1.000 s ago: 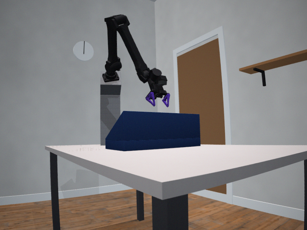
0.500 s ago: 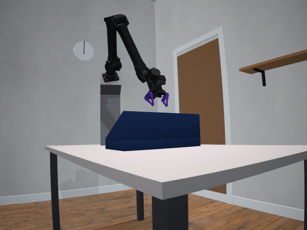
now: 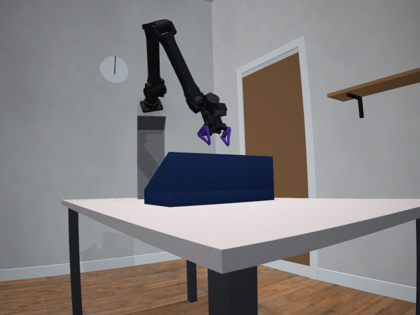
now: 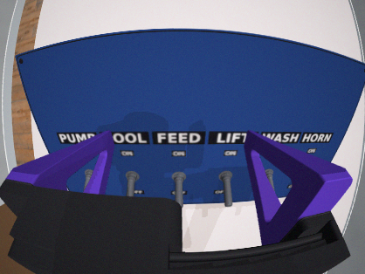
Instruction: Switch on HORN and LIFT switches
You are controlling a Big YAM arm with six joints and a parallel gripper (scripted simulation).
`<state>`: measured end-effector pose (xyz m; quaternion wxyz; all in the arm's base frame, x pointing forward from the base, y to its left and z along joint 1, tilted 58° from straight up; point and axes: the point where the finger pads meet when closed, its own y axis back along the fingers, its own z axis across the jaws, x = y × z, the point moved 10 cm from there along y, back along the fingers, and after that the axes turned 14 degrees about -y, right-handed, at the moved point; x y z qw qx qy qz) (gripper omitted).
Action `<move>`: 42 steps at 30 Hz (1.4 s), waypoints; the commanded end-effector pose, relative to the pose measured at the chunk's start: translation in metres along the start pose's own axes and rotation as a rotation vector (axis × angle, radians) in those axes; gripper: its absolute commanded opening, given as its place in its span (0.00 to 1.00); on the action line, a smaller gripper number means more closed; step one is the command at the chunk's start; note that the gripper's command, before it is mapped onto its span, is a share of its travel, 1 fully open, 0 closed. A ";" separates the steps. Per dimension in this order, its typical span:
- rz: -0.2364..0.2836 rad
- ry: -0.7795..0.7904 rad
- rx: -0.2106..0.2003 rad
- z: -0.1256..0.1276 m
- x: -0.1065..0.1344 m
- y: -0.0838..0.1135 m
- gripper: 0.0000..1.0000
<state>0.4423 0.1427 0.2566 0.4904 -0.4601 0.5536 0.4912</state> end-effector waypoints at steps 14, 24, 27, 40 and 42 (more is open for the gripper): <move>-0.008 0.006 -0.002 -0.002 -0.005 0.002 1.00; -0.008 0.006 -0.002 -0.002 -0.005 0.002 1.00; -0.008 0.005 -0.001 -0.002 -0.005 0.002 1.00; -0.013 0.006 0.005 -0.029 -0.014 0.004 1.00; -0.013 0.007 0.005 -0.036 -0.016 0.004 1.00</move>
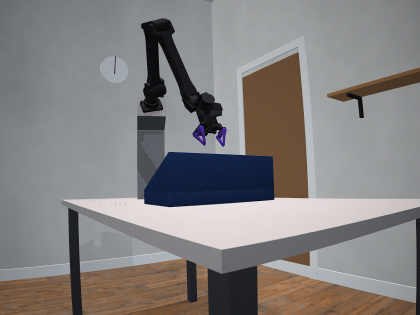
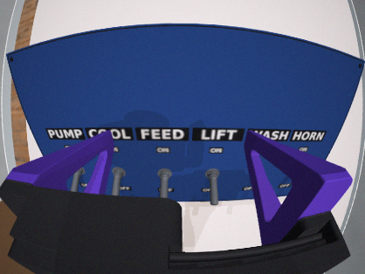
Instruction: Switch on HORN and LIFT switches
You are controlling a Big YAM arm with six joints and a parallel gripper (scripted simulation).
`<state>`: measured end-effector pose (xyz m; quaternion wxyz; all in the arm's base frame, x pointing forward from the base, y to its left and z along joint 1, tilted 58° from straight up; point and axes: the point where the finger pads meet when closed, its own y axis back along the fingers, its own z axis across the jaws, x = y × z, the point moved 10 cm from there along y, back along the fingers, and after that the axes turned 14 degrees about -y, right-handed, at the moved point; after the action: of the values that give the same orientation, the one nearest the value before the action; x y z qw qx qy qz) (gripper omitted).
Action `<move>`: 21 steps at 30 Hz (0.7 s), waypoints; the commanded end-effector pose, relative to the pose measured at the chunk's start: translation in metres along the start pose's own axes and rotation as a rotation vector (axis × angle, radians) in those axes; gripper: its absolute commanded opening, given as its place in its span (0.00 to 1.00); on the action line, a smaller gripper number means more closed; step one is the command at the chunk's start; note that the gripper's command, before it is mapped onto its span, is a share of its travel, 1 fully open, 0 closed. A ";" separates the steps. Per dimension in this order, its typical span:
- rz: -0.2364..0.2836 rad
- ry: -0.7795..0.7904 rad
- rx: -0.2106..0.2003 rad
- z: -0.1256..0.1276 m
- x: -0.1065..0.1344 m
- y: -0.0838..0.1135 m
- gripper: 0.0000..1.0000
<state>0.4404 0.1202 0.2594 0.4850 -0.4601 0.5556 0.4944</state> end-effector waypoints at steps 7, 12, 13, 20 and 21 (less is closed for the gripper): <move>-0.024 0.002 0.012 -0.031 -0.018 0.005 1.00; -0.027 0.002 0.012 -0.045 -0.023 0.005 1.00; -0.030 0.001 0.012 -0.047 -0.024 0.005 1.00; -0.024 0.004 0.003 -0.048 -0.021 0.005 1.00; -0.016 0.004 -0.001 -0.046 -0.019 0.003 1.00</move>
<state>0.4380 0.0734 0.2767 0.4908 -0.4598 0.5540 0.4907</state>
